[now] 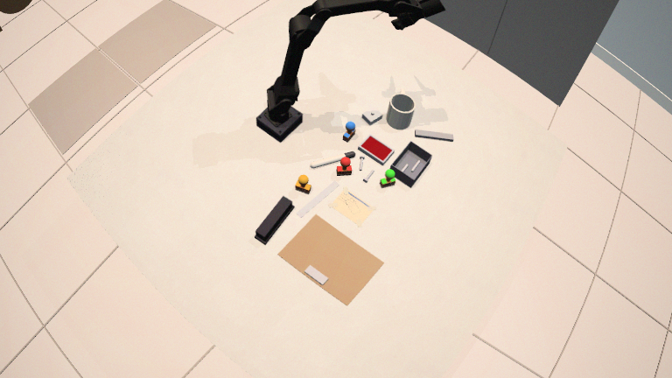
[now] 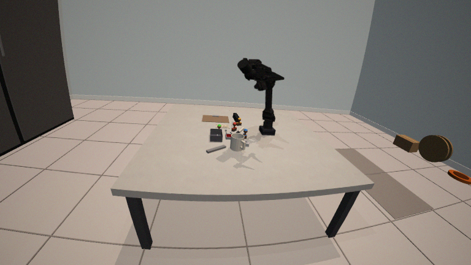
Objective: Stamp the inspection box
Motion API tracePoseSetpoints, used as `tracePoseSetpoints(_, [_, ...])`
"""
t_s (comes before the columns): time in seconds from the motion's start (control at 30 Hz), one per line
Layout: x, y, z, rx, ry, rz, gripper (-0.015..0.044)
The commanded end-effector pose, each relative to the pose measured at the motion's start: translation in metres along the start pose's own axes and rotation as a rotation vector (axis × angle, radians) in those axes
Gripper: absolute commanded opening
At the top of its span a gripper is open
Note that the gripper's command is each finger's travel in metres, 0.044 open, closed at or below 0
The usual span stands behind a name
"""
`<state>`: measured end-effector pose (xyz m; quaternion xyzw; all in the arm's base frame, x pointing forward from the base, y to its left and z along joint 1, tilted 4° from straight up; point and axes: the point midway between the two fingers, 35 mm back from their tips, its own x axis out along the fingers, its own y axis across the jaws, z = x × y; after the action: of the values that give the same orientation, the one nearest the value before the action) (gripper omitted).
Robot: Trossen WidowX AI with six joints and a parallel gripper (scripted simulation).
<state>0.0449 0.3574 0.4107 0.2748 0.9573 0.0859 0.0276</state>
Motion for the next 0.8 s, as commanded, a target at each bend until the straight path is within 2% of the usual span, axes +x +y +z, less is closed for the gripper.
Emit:
tracePoseSetpoints(0.0, [-0.001,0.001,0.002,-0.007,-0.008,0.007,0.0374])
tracePoseSetpoints(0.2, [-0.049,0.036,0.067,-0.204,-0.299,0.169,0.0221])
tracePoseSetpoints(0.47, [-0.147,0.052,0.159,-0.419,-0.792,0.202,0.0221])
tracePoseSetpoints(0.6, [-0.203,0.042,0.199,-0.48,-1.03,0.116,0.0221])
tracePoseSetpoints(0.77, [-0.274,0.013,0.24,-0.509,-1.282,-0.081,0.0221])
